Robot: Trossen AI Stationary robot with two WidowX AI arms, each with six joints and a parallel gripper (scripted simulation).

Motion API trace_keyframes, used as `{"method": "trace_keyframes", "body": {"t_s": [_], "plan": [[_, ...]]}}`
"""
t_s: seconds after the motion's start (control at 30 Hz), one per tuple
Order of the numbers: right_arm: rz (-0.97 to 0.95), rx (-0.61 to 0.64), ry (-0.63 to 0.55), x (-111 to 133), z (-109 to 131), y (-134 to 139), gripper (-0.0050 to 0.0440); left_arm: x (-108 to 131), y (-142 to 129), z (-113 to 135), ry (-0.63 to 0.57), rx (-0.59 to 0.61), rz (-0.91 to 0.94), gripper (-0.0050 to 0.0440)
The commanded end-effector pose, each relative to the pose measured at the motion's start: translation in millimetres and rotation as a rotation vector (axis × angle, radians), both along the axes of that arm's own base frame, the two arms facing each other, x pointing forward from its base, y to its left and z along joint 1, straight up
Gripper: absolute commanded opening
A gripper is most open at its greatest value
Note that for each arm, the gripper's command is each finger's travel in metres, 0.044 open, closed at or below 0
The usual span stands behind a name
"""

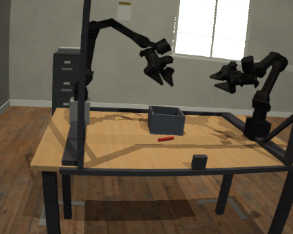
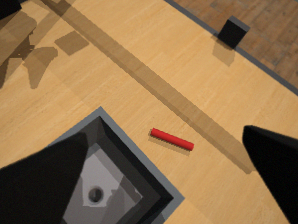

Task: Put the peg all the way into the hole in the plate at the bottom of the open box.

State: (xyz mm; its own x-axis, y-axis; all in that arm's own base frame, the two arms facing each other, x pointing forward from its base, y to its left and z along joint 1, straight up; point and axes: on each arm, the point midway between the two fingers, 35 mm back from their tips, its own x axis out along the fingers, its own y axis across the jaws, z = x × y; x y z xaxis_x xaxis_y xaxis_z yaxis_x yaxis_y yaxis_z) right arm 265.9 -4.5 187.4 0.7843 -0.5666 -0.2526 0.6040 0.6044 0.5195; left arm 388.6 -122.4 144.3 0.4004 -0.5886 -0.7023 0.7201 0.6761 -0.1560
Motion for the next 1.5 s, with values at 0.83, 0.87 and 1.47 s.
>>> {"method": "trace_keyframes", "body": {"t_s": [0.83,0.87,1.47], "plan": [[0.189,0.013,0.492,123,-15,48,0.0440,13,35,-92,0.263,0.306,0.542,0.0440],[0.199,0.018,0.527,129,-20,50,0.0440,13,35,-94,0.269,0.313,0.554,0.0440],[0.325,0.198,0.951,208,-113,63,0.0440,13,39,-102,0.288,0.335,0.596,0.0440]]}}
